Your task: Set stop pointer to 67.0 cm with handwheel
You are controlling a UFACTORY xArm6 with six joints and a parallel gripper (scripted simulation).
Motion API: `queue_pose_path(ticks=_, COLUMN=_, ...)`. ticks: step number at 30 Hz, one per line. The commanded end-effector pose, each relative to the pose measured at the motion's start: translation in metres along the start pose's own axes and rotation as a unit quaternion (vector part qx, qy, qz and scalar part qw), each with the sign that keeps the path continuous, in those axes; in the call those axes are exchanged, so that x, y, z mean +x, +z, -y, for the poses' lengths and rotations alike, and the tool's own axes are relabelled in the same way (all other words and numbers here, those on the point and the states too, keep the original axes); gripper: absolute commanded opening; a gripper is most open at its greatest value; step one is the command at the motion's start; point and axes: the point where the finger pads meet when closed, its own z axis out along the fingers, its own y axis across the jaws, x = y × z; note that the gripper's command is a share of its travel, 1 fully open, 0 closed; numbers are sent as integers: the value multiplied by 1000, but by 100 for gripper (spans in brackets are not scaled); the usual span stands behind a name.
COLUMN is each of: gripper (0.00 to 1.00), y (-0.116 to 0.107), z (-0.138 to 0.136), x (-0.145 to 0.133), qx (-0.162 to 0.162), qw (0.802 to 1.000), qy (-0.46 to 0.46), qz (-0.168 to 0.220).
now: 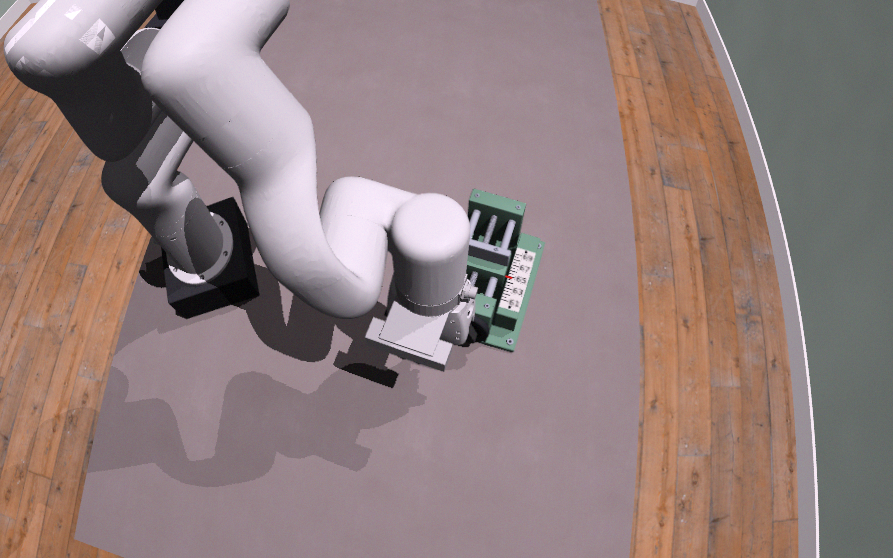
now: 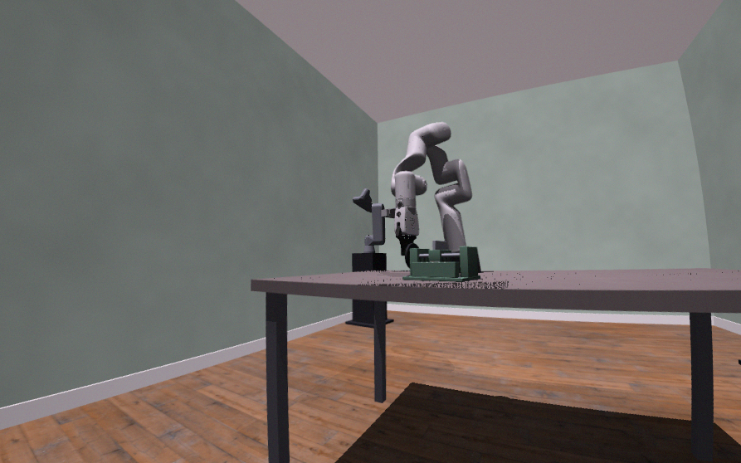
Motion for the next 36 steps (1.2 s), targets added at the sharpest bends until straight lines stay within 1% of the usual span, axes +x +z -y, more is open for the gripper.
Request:
queue_pose_path(ticks=1, gripper=6, y=2, z=-2, x=0, qx=3, qw=1000, qy=0, qz=0)
queue_pose_path(ticks=3, gripper=6, y=2, z=-2, x=0, qx=3, qw=1000, qy=0, qz=0)
queue_pose_path(ticks=11, gripper=6, y=17, z=-8, x=0, qx=3, qw=1000, qy=0, qz=0)
queue_pose_path(ticks=18, gripper=6, y=29, z=-7, x=0, qx=3, qw=1000, qy=0, qz=0)
queue_pose_path(ticks=20, gripper=6, y=29, z=-7, x=0, qx=3, qw=1000, qy=0, qz=0)
queue_pose_path(ticks=36, gripper=6, y=47, z=4, x=0, qx=3, qw=1000, qy=0, qz=0)
